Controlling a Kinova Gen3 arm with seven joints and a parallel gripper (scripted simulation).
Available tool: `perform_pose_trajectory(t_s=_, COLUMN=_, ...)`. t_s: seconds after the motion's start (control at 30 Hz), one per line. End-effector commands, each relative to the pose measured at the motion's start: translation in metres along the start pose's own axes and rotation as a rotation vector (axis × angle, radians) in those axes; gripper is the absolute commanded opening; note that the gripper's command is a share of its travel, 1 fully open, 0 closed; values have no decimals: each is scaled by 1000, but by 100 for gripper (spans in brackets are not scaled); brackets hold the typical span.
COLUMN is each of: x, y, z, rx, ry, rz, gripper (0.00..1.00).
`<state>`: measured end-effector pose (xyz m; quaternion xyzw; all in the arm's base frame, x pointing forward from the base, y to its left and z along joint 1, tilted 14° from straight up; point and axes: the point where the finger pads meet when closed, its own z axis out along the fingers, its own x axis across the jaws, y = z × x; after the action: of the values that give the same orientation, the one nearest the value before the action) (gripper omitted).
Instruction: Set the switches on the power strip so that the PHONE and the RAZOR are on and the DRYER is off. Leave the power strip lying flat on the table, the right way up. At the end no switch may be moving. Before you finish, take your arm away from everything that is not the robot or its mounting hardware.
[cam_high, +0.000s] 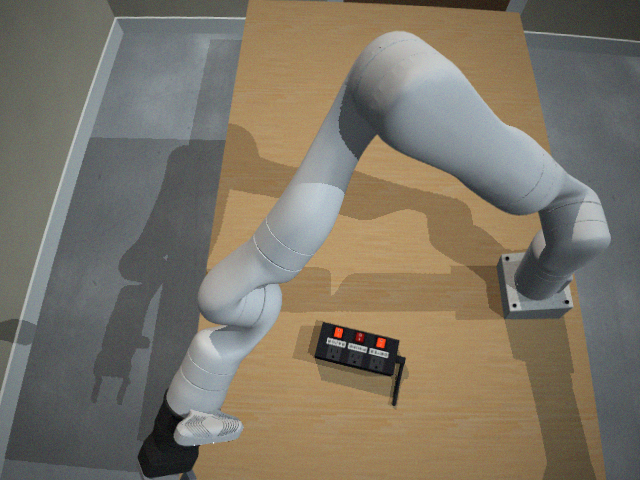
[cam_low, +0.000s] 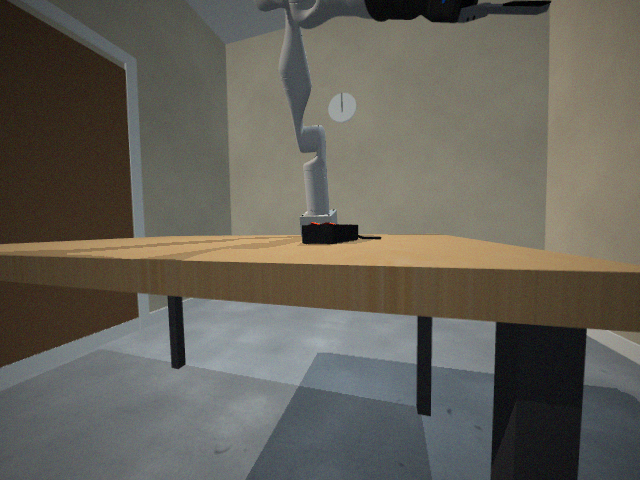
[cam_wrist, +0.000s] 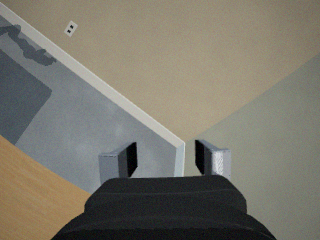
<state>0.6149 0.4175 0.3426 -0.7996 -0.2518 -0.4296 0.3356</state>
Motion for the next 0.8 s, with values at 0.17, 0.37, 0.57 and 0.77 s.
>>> perform_pose_trajectory(t_s=0.17, x=-11, y=5, z=-5, rx=-35, ry=-13, rz=46, gripper=100)
perform_pose_trajectory(t_s=0.37, x=-11, y=5, z=-5, rx=-35, ry=-13, rz=46, gripper=100)
perform_pose_trajectory(t_s=0.57, x=-23, y=12, z=-9, rx=-70, ry=-28, rz=93, gripper=100)
perform_pose_trajectory(t_s=0.77, x=-36, y=19, z=-13, rx=-106, ry=-44, rz=139, gripper=100)
